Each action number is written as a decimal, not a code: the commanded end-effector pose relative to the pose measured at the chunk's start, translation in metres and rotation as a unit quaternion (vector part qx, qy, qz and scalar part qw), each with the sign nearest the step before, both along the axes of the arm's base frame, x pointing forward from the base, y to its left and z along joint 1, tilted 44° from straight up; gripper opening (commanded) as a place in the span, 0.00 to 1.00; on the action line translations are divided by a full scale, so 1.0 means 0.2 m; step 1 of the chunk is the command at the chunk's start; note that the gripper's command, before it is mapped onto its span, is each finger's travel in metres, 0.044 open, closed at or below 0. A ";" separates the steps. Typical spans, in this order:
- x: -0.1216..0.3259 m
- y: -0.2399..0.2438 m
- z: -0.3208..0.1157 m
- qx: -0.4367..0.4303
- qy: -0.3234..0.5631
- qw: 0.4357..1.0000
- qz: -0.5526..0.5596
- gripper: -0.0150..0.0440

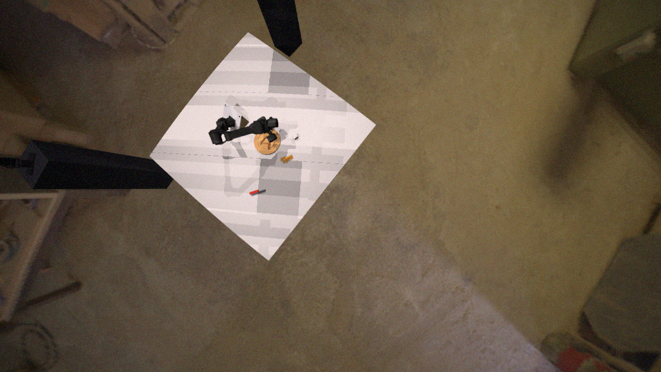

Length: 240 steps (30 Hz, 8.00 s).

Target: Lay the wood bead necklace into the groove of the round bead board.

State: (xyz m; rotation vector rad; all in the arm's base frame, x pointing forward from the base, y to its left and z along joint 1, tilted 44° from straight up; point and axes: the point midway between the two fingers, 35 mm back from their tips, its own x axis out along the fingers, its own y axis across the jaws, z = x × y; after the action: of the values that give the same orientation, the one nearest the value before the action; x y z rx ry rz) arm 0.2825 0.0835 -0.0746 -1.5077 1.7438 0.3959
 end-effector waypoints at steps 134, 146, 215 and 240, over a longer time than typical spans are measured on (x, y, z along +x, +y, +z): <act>0.31 -0.08 0.08 0.001 0.002 1.000 0.001 1.00; 0.31 -0.08 0.08 0.001 0.002 1.000 0.001 1.00; 0.28 -0.13 0.09 0.004 -0.043 0.998 -0.047 0.25; 0.28 -0.13 0.09 0.004 -0.043 0.998 -0.047 0.25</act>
State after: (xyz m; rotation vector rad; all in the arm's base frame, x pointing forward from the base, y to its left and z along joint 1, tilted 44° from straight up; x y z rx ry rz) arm 0.3393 0.0563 -0.0560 -1.4110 1.7365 0.2859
